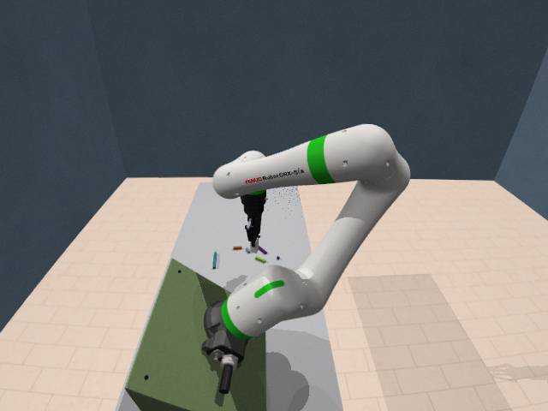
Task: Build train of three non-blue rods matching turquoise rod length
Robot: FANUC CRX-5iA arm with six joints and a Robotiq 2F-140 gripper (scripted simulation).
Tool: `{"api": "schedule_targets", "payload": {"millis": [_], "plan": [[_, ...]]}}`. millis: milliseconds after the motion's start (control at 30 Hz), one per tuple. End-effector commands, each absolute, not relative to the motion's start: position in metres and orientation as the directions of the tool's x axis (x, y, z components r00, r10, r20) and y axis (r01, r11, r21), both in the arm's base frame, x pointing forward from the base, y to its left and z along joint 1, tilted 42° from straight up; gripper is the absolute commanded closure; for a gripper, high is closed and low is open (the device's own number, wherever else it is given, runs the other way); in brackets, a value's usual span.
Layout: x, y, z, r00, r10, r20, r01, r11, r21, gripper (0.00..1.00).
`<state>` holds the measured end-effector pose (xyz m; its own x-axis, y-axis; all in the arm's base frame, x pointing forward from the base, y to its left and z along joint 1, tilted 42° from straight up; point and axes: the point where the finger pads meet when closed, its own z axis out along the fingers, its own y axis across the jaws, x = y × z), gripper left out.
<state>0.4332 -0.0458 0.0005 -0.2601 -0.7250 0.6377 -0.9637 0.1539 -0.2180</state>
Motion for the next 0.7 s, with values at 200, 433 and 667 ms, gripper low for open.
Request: {"api": "schedule_targets", "payload": {"millis": [200, 433, 667], "plan": [[0.432, -0.047, 0.003, -0.275, -0.723, 0.633, -0.959, 0.158, -0.235, 0.97], [0.432, -0.049, 0.001, -0.275, -0.724, 0.633, -0.959, 0.158, -0.235, 0.97], [0.433, -0.059, -0.01, -0.275, -0.724, 0.633, -0.959, 0.158, -0.235, 0.97]]}}
